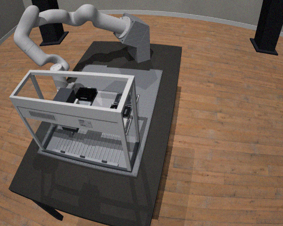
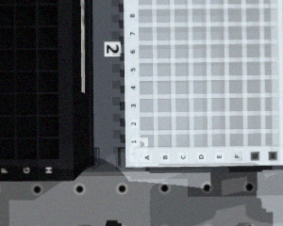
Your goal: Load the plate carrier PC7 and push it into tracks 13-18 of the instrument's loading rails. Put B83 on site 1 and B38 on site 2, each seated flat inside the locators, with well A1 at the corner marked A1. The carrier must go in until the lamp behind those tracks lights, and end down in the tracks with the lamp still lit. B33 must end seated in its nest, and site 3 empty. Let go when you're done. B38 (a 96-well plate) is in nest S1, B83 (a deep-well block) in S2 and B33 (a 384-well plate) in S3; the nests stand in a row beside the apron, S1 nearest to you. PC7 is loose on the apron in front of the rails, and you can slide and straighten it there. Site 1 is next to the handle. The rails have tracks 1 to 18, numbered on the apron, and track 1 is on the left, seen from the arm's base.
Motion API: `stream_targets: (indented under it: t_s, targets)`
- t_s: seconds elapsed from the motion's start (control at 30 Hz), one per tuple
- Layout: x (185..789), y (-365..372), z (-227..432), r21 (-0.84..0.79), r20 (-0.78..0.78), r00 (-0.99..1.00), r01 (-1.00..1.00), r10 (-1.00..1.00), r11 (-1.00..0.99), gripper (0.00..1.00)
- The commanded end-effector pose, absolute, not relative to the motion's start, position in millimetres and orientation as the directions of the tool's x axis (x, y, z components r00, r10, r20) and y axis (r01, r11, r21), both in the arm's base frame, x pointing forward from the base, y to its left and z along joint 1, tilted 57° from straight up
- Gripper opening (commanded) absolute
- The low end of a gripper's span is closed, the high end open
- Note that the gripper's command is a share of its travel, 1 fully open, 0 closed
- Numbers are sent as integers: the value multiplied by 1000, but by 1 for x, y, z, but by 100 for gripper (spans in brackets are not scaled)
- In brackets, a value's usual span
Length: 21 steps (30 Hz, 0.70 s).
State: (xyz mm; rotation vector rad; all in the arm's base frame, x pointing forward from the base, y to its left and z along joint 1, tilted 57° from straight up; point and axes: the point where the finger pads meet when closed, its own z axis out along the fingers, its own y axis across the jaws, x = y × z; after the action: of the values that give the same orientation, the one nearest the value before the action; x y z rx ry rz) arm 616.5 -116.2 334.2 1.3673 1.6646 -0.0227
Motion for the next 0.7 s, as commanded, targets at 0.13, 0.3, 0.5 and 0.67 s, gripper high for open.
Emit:
stream_targets:
  t_s: [0.13, 0.3, 0.5, 0.67]
  targets:
    - [618, -117, 334, 518, -655, 74, 768, 752, 375, 100]
    - [619, -117, 333, 518, -655, 74, 768, 752, 375, 100]
    - [621, -120, 331, 518, -655, 74, 768, 752, 375, 100]
    - [623, -121, 329, 518, -655, 74, 768, 752, 375, 100]
